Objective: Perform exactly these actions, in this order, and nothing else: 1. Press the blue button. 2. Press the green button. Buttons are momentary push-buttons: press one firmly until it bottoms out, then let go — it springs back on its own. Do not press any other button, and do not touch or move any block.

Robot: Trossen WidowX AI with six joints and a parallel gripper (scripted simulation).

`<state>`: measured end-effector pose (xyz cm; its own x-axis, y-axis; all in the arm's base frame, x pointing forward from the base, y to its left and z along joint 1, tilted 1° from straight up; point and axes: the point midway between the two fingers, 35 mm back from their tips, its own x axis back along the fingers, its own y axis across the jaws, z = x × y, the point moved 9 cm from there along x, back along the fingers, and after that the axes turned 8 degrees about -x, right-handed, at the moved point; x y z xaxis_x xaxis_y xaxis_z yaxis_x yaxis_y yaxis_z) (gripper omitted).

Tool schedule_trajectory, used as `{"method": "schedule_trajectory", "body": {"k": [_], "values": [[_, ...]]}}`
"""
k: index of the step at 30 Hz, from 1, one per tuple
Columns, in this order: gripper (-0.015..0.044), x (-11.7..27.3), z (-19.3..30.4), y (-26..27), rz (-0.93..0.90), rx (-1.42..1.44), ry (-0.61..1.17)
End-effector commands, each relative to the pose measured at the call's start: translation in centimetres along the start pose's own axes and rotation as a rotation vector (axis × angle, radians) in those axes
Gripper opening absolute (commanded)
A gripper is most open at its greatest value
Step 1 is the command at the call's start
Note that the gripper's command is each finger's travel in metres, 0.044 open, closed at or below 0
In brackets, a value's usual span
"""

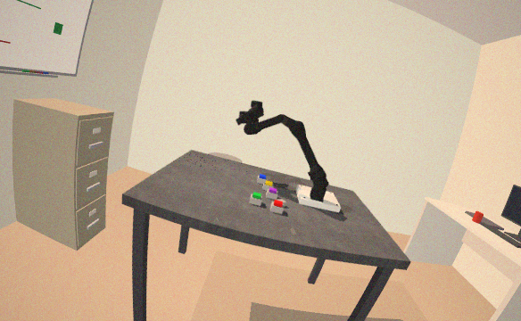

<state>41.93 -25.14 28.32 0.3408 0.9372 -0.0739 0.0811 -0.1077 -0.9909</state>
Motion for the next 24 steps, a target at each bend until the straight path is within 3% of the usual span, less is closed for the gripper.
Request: {"method": "schedule_trajectory", "body": {"k": [1,8,14,20,24], "values": [[0.04,0.0,-0.1,-0.1,0.005,0.003,-0.008],[0.04,0.1,-1.6,-0.7,0.022,0.09,-0.371],[0.04,1.2,-0.2,1.2,-0.28,0.134,-0.68],[0.04,2.0,1.7,2.2,-0.518,0.131,-0.759],[0.04,2.2,2.2,2.7,-0.572,0.162,-0.758]]}}
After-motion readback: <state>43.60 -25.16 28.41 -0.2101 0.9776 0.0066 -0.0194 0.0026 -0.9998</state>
